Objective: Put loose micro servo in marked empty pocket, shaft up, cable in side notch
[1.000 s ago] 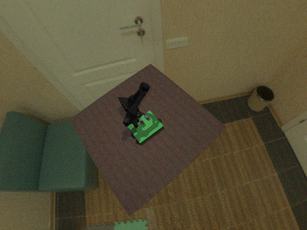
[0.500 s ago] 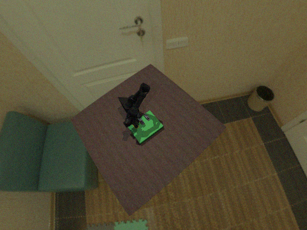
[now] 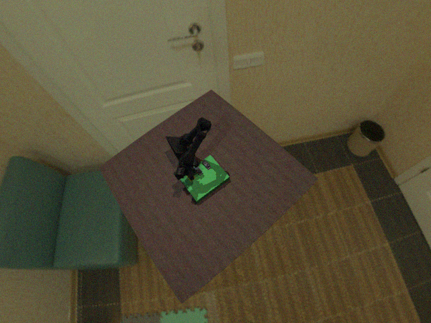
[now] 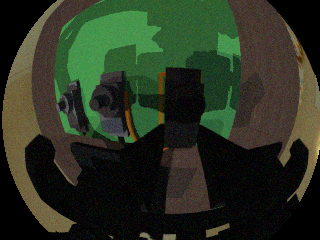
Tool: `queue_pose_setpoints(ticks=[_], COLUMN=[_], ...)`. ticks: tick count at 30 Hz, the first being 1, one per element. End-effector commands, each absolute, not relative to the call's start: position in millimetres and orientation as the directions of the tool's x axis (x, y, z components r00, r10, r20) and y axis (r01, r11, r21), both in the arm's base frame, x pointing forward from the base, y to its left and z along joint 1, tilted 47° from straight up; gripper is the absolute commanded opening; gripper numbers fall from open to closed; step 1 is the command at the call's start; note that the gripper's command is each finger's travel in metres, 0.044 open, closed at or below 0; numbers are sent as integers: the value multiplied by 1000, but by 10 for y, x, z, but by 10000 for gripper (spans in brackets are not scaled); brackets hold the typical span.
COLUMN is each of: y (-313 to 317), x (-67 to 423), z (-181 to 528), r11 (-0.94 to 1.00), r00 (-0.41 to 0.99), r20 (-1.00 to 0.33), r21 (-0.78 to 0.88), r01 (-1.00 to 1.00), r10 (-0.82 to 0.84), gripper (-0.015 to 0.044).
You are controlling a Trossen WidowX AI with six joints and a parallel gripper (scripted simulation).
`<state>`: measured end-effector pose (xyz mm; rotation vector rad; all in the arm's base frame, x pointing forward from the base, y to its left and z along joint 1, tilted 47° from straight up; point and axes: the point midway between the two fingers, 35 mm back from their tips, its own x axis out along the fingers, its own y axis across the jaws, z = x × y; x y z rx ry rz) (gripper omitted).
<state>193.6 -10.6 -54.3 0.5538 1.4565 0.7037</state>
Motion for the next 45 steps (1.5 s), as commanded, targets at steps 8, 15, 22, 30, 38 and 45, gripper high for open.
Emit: queue_pose_setpoints(ticks=[8, 15, 22, 30, 38, 45], y=[-31, 20, 10, -234, -326, -561], x=[1939, 1938, 1926, 1892, 2143, 2763], z=[-615, -662, -651, -396, -349, -68], r11=[686, 686, 686, 687, 687, 689], r00=[-13, -13, -13, -14, -7, -9], r20=[-690, -689, -689, -691, -690, -692], r21=[722, 722, 722, 721, 722, 719], r01=[-86, -86, -86, -86, -81, -89], r10=[724, 724, 724, 723, 724, 721], gripper=[0, 0, 184, 187, 319, 440])
